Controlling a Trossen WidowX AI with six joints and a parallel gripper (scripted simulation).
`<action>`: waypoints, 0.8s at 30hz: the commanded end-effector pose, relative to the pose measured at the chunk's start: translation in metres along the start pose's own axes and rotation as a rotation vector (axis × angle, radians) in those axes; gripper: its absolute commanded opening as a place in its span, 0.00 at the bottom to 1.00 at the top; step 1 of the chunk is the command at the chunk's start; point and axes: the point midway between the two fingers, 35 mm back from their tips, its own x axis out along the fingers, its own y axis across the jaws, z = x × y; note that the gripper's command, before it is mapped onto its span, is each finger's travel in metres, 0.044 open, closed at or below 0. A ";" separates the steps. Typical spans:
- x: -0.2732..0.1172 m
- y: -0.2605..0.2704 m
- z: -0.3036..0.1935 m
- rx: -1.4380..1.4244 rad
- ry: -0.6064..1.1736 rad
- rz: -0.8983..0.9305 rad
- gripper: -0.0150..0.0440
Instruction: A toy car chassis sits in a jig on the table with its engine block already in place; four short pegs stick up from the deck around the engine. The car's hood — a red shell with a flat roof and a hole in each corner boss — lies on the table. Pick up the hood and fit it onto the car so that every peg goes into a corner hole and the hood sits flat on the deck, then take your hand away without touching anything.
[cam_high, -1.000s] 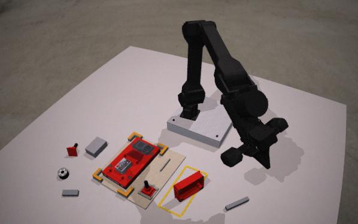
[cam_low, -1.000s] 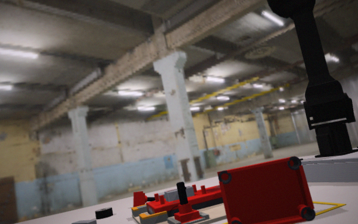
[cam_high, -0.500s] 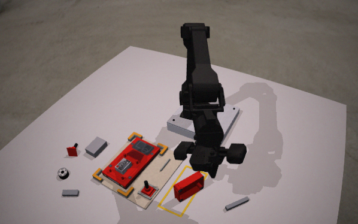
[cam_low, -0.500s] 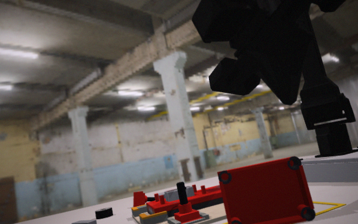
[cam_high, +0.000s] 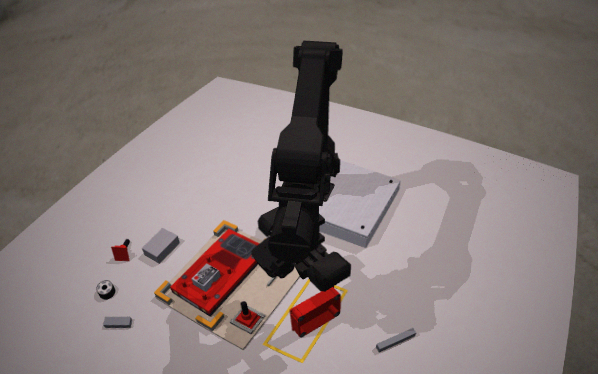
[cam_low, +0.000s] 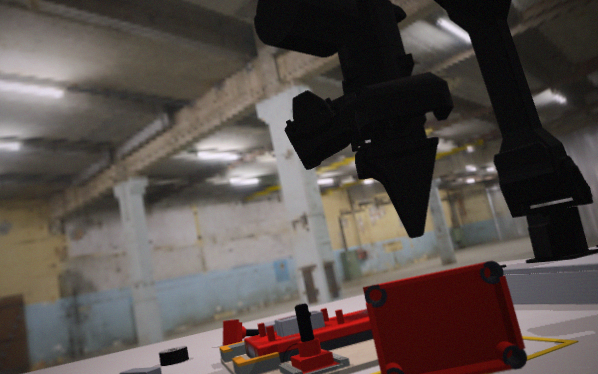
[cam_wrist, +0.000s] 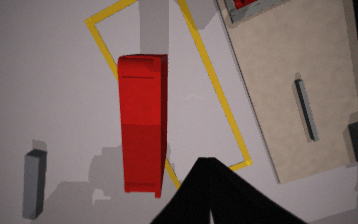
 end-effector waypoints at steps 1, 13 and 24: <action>0.002 -0.005 0.001 0.029 0.005 -0.022 0.25; 0.039 -0.005 0.001 0.029 0.005 -0.022 0.25; 0.047 -0.005 0.001 0.029 0.005 -0.022 0.25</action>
